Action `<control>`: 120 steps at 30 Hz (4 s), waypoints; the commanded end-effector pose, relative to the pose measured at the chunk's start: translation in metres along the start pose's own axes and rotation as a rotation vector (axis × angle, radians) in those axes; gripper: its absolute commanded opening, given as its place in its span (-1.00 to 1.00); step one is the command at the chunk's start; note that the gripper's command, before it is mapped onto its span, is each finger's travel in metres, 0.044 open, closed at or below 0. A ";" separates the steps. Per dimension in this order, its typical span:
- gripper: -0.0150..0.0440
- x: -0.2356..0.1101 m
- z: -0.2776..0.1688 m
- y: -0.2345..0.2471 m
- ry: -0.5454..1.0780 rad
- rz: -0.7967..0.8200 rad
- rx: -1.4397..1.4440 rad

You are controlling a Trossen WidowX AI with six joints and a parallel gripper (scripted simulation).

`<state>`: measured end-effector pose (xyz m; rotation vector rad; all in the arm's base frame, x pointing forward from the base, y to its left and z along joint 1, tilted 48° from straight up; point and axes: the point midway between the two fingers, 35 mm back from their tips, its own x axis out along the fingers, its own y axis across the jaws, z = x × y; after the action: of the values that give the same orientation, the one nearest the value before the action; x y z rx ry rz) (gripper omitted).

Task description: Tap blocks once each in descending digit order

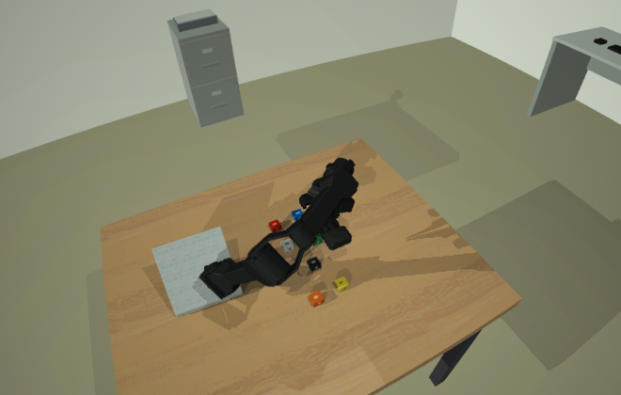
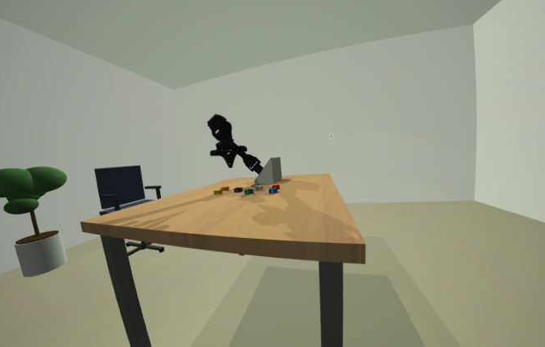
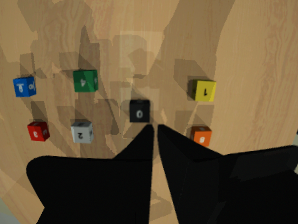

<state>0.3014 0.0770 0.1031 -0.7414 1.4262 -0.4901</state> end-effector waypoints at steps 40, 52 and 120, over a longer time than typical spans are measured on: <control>-0.42 0.111 0.018 -0.095 0.007 -0.047 -0.001; -0.42 0.082 0.018 -0.093 0.007 -0.045 -0.001; -0.42 0.096 -0.034 0.020 0.008 -0.039 -0.003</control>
<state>0.2767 0.0055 0.0122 -0.7742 1.4247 -0.5239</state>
